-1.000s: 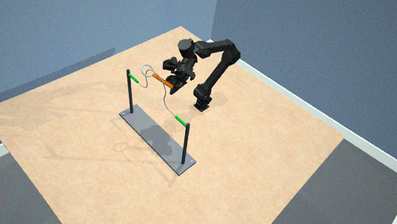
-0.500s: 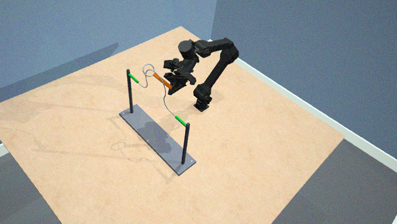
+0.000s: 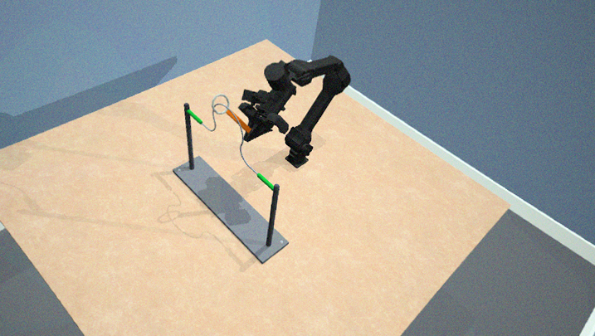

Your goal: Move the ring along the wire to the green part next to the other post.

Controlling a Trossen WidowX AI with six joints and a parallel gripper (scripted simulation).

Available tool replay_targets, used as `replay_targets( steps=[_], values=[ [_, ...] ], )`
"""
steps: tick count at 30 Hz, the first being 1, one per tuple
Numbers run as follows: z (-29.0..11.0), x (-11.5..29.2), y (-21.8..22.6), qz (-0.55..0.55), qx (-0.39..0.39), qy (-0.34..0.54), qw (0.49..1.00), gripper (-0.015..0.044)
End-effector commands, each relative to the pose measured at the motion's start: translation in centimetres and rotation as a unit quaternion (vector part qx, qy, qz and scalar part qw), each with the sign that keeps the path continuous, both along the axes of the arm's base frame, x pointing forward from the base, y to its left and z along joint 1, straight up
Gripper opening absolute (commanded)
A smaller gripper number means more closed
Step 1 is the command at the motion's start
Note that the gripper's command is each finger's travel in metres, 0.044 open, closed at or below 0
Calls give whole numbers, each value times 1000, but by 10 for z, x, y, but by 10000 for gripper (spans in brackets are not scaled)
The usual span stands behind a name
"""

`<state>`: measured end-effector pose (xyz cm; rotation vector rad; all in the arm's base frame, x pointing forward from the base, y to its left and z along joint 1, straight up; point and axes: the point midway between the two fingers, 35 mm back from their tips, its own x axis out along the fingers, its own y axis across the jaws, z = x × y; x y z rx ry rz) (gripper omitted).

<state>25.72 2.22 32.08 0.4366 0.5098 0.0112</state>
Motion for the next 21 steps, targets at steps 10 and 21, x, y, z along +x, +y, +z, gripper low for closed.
replay_targets(
  steps=[10,21],
  values=[
    [-3,0,-9,-5,-104,4,995,-150],
    [-5,0,-17,-10,-190,6,982,-150]
  ],
)
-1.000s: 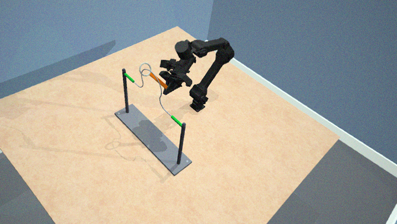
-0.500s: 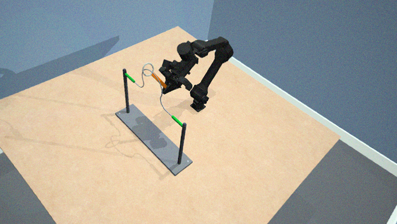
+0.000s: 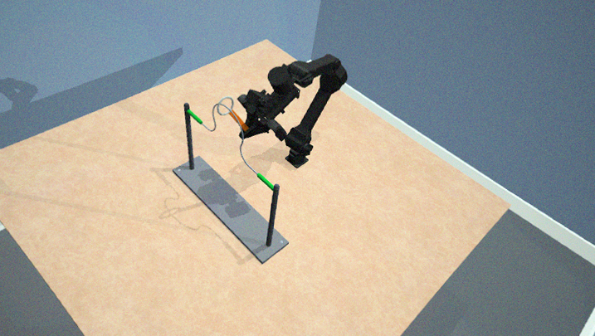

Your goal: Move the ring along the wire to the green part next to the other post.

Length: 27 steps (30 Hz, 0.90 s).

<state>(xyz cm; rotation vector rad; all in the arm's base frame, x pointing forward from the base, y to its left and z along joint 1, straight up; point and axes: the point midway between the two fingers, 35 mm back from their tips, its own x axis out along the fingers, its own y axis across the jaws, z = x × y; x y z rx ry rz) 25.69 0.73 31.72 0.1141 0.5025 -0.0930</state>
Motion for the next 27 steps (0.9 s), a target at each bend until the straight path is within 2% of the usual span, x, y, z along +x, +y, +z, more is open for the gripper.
replay_targets(
  steps=[1,27],
  values=[
    [-2,0,-3,-1,-32,3,999,-150],
    [0,-1,-22,-10,-236,5,972,-150]
  ],
)
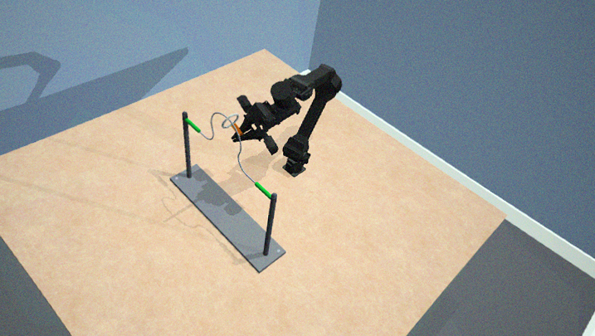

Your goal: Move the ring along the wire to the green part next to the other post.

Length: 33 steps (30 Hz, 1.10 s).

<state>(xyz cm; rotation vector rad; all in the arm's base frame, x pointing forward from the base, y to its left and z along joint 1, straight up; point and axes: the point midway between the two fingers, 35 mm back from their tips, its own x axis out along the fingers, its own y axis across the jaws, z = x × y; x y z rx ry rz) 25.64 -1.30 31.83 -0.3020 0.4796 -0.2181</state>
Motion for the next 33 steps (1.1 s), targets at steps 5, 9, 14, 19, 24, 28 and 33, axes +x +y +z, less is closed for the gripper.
replay_targets(
  steps=[5,9,14,19,24,28,33],
  values=[
    [0,0,-5,-1,-63,2,998,-150],
    [2,0,-8,-2,-95,2,996,-150],
    [3,0,-12,-3,-134,3,991,-150],
    [5,0,-15,-4,-173,4,985,-150],
    [8,-1,-18,-4,-211,4,977,-150],
    [10,-1,-20,-5,-242,5,970,-150],
    [12,-1,-23,-5,-280,5,960,-150]
  ],
)
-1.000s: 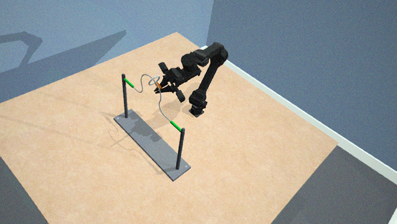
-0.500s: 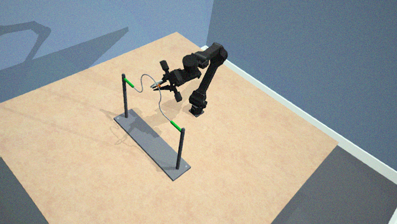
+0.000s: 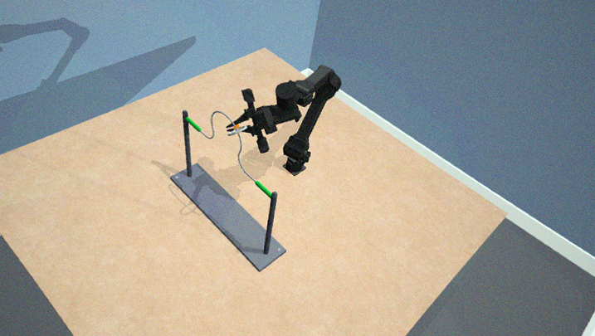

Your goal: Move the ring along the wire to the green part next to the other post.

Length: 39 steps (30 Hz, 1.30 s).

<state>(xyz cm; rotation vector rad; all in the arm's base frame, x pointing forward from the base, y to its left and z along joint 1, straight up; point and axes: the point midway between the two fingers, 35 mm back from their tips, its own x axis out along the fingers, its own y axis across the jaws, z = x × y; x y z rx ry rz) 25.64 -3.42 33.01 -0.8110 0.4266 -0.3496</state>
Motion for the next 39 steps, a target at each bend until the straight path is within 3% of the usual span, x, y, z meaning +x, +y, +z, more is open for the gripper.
replay_targets(
  steps=[1,39],
  values=[
    [1,-1,-2,-2,-31,1,1000,-150],
    [27,-1,-15,-6,-322,7,947,-150]
  ],
)
